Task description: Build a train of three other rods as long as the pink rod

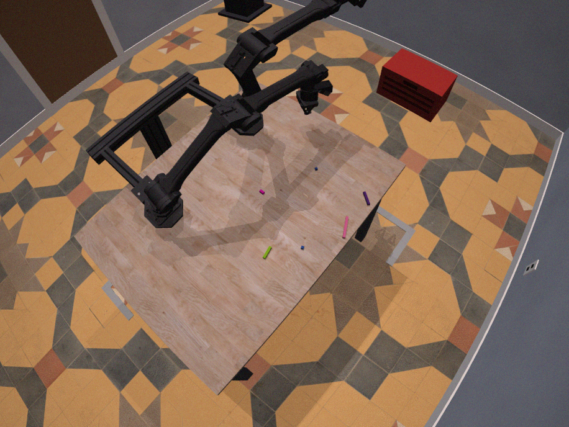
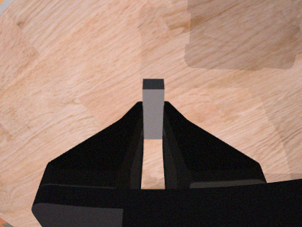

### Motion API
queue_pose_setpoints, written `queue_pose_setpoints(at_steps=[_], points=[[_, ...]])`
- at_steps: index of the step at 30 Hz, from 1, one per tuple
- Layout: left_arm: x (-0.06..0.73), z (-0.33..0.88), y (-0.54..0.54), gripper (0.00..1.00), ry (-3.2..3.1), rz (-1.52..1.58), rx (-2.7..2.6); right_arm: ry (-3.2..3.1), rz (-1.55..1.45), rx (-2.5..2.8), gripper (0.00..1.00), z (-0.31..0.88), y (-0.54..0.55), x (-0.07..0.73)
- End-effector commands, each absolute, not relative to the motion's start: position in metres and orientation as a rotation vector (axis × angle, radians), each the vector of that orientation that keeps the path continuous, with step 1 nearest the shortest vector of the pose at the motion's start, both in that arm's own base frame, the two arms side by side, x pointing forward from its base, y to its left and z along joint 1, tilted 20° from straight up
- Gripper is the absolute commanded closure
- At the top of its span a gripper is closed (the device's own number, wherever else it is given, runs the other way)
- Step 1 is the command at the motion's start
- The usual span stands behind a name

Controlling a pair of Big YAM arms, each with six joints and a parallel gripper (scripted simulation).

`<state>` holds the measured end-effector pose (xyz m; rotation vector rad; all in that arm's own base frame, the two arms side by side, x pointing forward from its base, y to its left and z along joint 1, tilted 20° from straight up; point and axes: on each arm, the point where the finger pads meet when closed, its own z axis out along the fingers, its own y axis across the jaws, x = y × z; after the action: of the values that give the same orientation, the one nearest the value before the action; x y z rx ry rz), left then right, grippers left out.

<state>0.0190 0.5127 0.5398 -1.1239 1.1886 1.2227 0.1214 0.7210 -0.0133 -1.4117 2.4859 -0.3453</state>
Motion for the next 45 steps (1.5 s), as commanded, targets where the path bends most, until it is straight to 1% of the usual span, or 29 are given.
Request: queue_pose_setpoints(at_steps=[1, 14, 19, 20, 34, 36, 37, 38, 41, 45], points=[[0.012, 0.55, 0.506, 0.0, 1.146, 1.237, -1.121, 2.495, -0.281, -1.354, 0.96, 0.024, 0.736, 0.124], [0.012, 0.55, 0.506, 0.0, 1.146, 1.237, -1.121, 2.497, -0.301, -1.364, 0.96, 0.015, 0.735, 0.121], [0.012, 0.55, 0.506, 0.0, 1.146, 1.237, -1.121, 2.477, -0.264, -1.373, 0.96, 0.044, 0.736, 0.136], [0.012, 0.55, 0.506, 0.0, 1.146, 1.237, -1.121, 2.482, -0.321, -1.408, 0.96, 0.029, 0.722, 0.136], [0.012, 0.55, 0.506, 0.0, 1.146, 1.237, -1.121, 2.161, -0.384, -1.917, 0.96, 0.054, 0.686, 0.199], [0.012, 0.55, 0.506, 0.0, 1.146, 1.237, -1.121, 2.161, -0.384, -1.917, 0.96, 0.054, 0.686, 0.199], [0.012, 0.55, 0.506, 0.0, 1.146, 1.237, -1.121, 2.109, -0.381, -1.971, 0.96, 0.055, 0.69, 0.178], [0.012, 0.55, 0.506, 0.0, 1.146, 1.237, -1.121, 2.093, -0.384, -1.991, 0.96, 0.056, 0.689, 0.18], [0.012, 0.55, 0.506, 0.0, 1.146, 1.237, -1.121, 2.033, -0.41, -2.074, 0.96, 0.063, 0.67, 0.218], [0.012, 0.55, 0.506, 0.0, 1.146, 1.237, -1.121, 1.907, -0.432, -2.21, 0.96, 0.07, 0.655, 0.235]])
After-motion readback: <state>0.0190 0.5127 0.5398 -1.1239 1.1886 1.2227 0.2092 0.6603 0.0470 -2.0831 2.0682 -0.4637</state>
